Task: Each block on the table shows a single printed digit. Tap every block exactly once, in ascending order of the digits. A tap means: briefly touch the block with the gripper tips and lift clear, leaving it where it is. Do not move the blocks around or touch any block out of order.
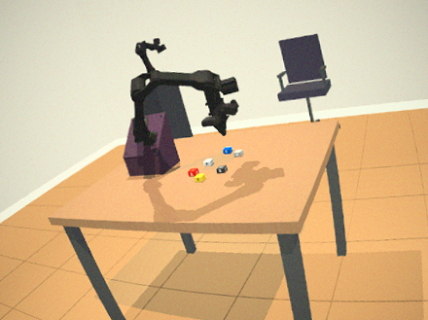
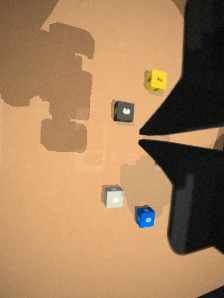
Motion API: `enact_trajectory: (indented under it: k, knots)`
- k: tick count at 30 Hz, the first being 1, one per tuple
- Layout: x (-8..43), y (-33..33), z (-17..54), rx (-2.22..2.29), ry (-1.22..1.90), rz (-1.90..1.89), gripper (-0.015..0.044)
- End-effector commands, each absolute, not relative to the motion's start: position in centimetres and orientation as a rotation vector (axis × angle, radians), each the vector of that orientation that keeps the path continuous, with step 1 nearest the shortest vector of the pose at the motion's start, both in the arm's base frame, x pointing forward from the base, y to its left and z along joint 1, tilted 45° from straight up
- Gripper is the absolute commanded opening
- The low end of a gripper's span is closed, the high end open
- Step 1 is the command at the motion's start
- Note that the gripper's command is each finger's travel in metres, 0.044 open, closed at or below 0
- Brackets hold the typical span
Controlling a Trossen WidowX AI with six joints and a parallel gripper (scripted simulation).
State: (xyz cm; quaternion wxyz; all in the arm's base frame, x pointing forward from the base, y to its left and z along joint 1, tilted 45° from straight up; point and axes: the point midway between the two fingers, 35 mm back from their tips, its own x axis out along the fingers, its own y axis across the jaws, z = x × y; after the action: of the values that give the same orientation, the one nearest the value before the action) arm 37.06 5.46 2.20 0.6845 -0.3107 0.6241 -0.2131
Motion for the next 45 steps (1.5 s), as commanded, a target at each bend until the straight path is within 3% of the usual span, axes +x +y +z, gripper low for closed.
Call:
enact_trajectory:
  k: [1, 12, 18, 45]
  knots:
    - [36.1, 10.5, -2.6, -0.716, 1.417, -0.457, 0.0020]
    - [35.3, 13.2, -5.8, -0.711, 1.408, -0.484, 0.0020]
    - [36.2, 7.7, -11.4, -0.714, 1.407, -0.487, 0.0020]
    - [36.6, 5.4, -13.7, -0.715, 1.407, -0.489, 0.0020]
